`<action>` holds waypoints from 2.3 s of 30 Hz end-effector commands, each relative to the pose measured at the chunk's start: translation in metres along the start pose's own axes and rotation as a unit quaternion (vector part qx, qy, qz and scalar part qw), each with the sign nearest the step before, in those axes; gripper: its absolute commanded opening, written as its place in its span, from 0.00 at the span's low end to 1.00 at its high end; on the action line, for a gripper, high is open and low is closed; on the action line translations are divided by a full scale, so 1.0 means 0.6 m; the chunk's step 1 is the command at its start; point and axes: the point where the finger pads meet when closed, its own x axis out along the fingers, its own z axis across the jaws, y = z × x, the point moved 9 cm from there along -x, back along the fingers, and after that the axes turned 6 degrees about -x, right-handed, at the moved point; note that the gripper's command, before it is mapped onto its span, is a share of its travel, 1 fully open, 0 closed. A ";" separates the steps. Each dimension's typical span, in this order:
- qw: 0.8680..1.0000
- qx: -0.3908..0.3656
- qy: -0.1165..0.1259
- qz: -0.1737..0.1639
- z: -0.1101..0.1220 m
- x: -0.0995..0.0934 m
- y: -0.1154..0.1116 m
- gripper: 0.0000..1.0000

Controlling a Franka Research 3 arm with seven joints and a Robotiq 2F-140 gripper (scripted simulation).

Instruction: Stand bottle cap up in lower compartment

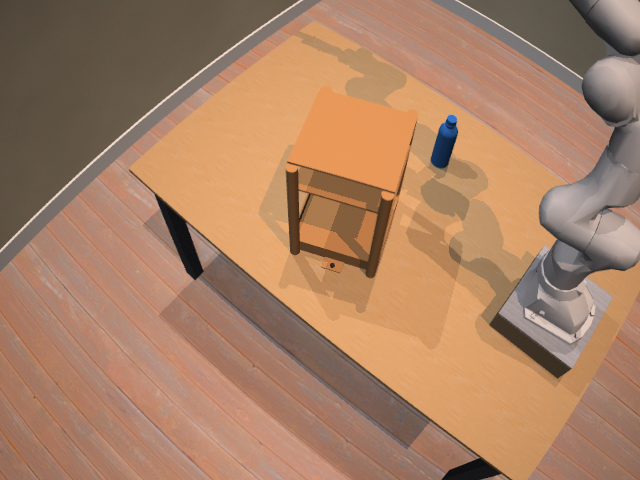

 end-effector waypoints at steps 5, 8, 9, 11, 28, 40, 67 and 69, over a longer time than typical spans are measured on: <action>0.996 0.061 -0.066 -0.022 0.064 0.035 -0.044 1.00; 0.996 0.061 -0.066 -0.022 0.064 0.035 -0.044 1.00; 0.996 0.061 -0.066 -0.022 0.064 0.035 -0.044 1.00; 0.990 0.081 -0.111 -0.031 0.115 0.055 -0.076 1.00; 0.964 0.135 -0.228 -0.035 0.250 0.079 -0.146 1.00; 0.936 0.174 -0.306 -0.020 0.339 0.071 -0.184 1.00; 0.856 0.254 -0.447 0.055 0.498 0.000 -0.229 1.00; 0.856 0.254 -0.447 0.055 0.498 0.000 -0.229 1.00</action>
